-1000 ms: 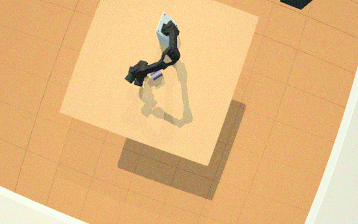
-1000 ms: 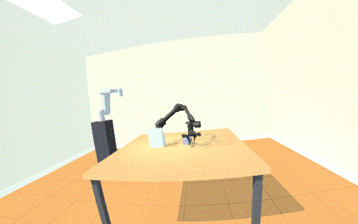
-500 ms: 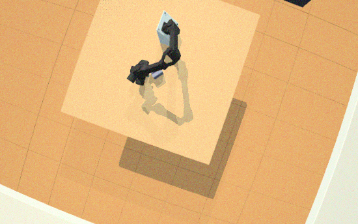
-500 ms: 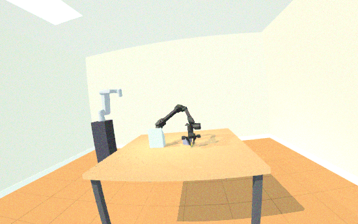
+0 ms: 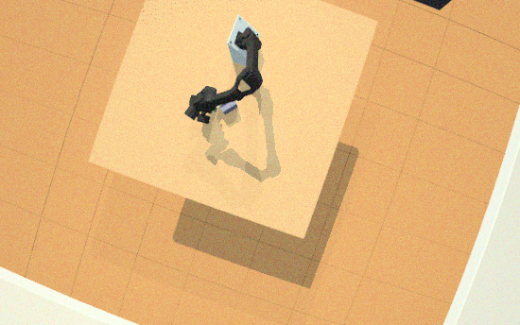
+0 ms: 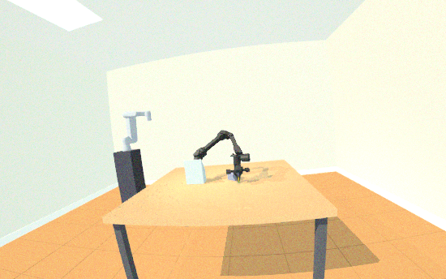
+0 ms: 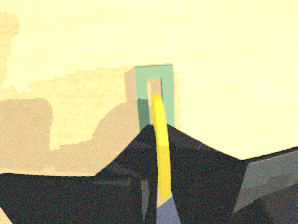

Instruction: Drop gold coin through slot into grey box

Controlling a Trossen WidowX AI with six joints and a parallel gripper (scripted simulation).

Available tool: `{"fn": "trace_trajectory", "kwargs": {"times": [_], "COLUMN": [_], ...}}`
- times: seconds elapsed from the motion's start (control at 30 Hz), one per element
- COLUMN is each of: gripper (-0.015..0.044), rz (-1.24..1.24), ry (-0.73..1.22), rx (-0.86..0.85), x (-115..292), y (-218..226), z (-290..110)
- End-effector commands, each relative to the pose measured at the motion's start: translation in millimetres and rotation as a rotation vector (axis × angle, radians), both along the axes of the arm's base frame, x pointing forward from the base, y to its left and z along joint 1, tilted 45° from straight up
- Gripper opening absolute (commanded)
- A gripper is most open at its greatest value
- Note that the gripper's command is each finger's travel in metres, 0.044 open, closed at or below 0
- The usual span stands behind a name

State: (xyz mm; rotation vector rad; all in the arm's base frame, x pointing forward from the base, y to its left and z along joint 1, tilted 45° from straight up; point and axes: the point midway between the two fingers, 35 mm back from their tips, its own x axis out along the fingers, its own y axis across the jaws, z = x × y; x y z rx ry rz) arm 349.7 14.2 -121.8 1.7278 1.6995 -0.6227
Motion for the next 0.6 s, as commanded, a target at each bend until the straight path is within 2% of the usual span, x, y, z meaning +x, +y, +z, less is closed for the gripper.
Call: {"fn": "trace_trajectory", "kwargs": {"times": [0.0,0.57], "gripper": [0.0000,0.0000], "rz": [-0.002,0.000], "ry": [-0.004,-0.030], "rx": [0.003,-0.015], "x": [0,5], "y": [0,-27], "z": [0,23]}}
